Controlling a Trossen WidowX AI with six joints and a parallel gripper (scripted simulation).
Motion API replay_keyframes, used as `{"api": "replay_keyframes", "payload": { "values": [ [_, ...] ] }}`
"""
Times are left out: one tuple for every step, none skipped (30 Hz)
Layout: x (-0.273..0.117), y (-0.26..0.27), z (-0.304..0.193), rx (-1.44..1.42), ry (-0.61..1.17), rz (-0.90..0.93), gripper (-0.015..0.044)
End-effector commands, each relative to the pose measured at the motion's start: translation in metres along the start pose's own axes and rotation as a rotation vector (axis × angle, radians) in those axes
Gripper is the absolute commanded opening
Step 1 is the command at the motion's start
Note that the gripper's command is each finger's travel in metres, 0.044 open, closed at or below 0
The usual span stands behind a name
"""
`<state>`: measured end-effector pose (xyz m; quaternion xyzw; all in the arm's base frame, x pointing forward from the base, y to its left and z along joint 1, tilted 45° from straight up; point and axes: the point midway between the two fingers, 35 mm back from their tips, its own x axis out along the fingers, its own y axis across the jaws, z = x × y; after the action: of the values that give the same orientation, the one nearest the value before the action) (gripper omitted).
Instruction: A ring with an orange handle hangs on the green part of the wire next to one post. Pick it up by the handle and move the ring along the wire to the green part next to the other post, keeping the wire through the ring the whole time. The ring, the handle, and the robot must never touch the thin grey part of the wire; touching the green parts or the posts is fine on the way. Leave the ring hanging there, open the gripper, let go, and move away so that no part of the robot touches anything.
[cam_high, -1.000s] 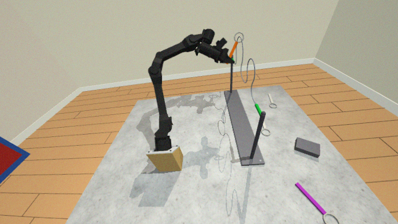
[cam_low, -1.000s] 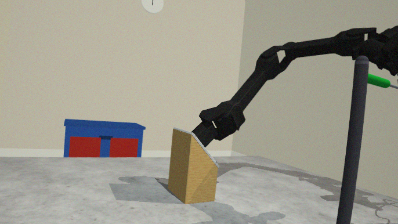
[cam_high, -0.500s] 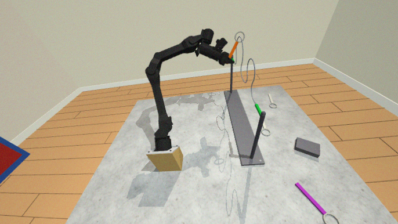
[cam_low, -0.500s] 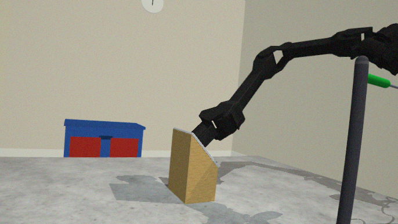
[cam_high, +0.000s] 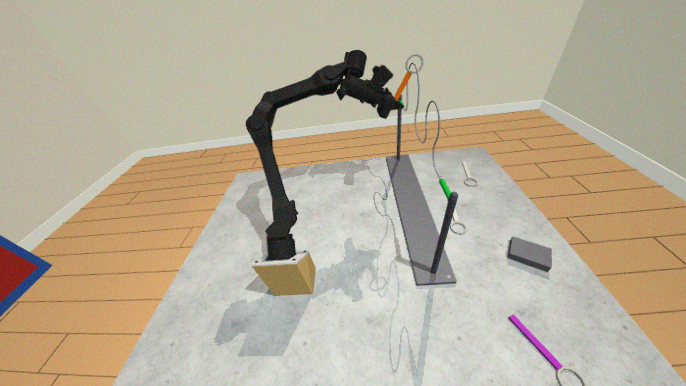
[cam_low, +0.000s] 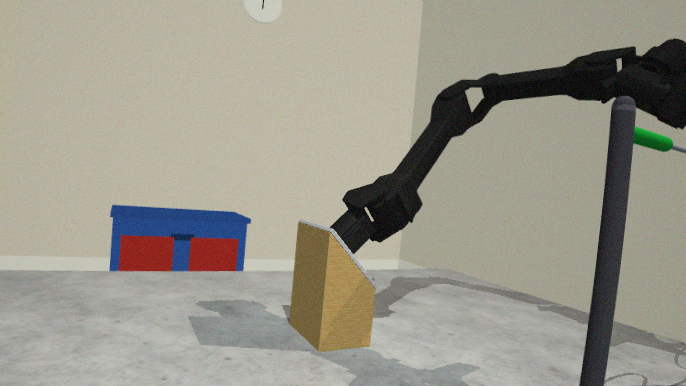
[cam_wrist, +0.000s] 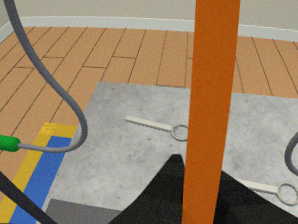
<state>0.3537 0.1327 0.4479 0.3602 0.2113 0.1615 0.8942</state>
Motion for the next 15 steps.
{"api": "replay_keyframes", "payload": {
  "values": [
    [-0.0019,0.0025,0.0,0.054,-0.007,0.035,-0.015],
    [-0.0018,0.0029,0.0,0.065,-0.009,0.042,-0.015],
    [-0.0018,0.0033,0.0,0.076,-0.01,0.048,-0.015],
    [-0.0017,0.0037,0.0,0.088,-0.012,0.055,-0.015],
    [-0.0017,0.0041,0.0001,0.099,-0.013,0.061,-0.015],
    [-0.0016,0.0045,0.0001,0.11,-0.015,0.068,-0.015],
    [-0.0016,0.0049,0.0001,0.121,-0.016,0.074,-0.015],
    [-0.0016,0.0052,0.0002,0.132,-0.017,0.08,-0.015],
    [-0.0015,0.0056,0.0002,0.144,-0.019,0.087,-0.015],
    [-0.0015,0.006,0.0003,0.155,-0.02,0.093,-0.015],
    [-0.0015,0.0064,0.0003,0.166,-0.022,0.1,-0.015],
    [-0.0015,0.0068,0.0004,0.177,-0.023,0.106,-0.015],
    [-0.0014,0.0072,0.0004,0.189,-0.025,0.113,-0.015],
    [-0.0014,0.0076,0.0005,0.2,-0.026,0.119,-0.015],
    [-0.0014,0.0079,0.0006,0.211,-0.028,0.125,-0.015]
  ]
}}
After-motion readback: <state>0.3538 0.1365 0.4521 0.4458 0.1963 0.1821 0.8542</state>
